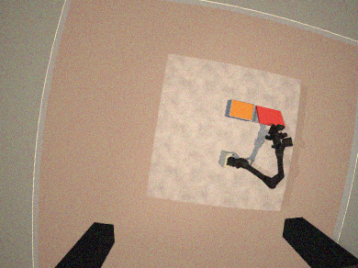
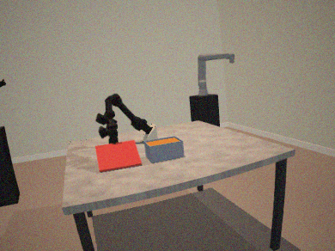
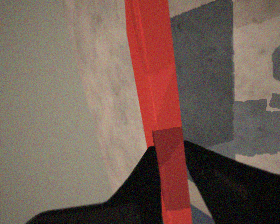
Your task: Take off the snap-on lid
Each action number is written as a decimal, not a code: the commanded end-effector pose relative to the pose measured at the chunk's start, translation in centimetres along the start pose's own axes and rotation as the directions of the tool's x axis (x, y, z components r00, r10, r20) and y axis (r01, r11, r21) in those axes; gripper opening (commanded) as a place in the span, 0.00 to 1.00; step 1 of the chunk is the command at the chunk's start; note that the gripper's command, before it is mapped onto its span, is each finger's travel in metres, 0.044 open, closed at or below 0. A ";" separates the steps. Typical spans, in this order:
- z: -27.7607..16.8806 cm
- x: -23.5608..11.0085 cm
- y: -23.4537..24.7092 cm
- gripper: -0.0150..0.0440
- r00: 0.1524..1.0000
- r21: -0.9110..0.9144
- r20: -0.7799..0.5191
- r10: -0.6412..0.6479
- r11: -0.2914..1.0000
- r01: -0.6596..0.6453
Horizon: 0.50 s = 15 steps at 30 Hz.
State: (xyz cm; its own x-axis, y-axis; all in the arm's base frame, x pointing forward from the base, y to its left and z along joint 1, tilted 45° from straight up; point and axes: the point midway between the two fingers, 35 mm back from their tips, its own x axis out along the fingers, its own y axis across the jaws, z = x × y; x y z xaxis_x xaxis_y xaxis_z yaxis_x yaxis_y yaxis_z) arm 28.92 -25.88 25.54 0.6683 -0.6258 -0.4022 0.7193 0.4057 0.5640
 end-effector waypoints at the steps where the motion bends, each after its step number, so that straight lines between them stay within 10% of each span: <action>1: -0.6 0.9 -1.5 0.25 0.999 0.000 -0.015 -0.039 0.999 0.039; 15: -0.6 1.6 -2.4 0.25 0.999 0.000 -0.015 -0.039 0.999 0.039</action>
State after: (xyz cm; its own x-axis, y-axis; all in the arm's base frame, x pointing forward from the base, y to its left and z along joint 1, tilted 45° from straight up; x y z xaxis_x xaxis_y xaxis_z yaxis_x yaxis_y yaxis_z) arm 28.66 -26.78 24.75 0.6658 -0.6293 -0.4008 0.7207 0.4036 0.5636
